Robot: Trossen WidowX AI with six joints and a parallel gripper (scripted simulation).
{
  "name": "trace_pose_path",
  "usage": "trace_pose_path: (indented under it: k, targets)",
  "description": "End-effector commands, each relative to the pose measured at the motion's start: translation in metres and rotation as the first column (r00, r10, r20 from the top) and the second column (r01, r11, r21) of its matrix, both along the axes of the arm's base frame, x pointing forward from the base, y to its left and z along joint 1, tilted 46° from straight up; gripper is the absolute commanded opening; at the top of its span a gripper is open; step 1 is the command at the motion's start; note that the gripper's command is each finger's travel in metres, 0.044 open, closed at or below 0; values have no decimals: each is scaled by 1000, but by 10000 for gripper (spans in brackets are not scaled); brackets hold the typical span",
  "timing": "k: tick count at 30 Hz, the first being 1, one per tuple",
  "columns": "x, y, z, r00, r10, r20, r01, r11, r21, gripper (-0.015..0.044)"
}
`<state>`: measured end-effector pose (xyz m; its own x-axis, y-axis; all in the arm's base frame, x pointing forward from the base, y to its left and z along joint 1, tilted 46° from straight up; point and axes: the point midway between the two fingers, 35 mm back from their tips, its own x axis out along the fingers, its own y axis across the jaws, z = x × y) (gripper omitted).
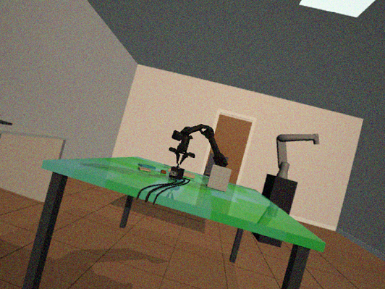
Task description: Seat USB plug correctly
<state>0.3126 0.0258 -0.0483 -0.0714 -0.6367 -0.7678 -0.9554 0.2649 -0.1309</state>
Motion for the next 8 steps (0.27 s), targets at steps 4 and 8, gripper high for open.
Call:
trace_pose_path:
  k: [4, 8]
  targets:
    - [1, 5, 5, 1000, -1, 1, 1, 1000, 1, 95]
    - [1, 8, 8, 1000, -1, 1, 1, 1000, 1, 95]
